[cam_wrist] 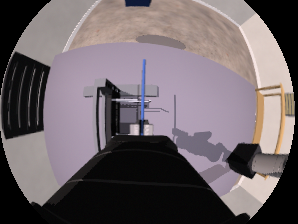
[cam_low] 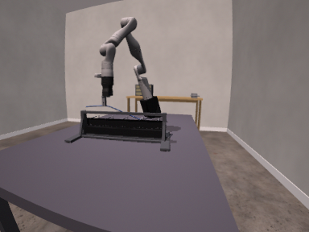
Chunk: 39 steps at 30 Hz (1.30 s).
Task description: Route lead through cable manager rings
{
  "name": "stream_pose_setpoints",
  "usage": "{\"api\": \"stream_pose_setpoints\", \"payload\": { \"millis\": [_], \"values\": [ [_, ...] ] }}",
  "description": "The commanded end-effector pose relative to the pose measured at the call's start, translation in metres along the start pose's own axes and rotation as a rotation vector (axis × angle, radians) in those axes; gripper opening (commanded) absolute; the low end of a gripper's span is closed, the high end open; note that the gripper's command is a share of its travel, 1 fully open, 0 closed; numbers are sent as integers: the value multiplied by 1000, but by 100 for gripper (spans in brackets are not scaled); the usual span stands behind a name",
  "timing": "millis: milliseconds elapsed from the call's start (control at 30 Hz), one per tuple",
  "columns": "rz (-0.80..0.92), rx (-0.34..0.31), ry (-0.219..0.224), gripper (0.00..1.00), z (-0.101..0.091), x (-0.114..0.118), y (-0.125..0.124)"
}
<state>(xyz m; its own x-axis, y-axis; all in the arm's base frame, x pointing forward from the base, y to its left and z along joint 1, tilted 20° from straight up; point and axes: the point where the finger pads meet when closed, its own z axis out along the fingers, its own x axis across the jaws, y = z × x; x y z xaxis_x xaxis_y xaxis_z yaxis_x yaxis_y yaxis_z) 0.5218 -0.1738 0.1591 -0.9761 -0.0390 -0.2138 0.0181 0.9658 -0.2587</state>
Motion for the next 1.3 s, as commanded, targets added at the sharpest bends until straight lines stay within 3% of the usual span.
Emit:
{"api": "stream_pose_setpoints", "payload": {
  "millis": [0,1267],
  "values": [
    [4,4,-1,0,2,0,-4],
    [4,4,-1,0,62,0,-4]
  ]
}}
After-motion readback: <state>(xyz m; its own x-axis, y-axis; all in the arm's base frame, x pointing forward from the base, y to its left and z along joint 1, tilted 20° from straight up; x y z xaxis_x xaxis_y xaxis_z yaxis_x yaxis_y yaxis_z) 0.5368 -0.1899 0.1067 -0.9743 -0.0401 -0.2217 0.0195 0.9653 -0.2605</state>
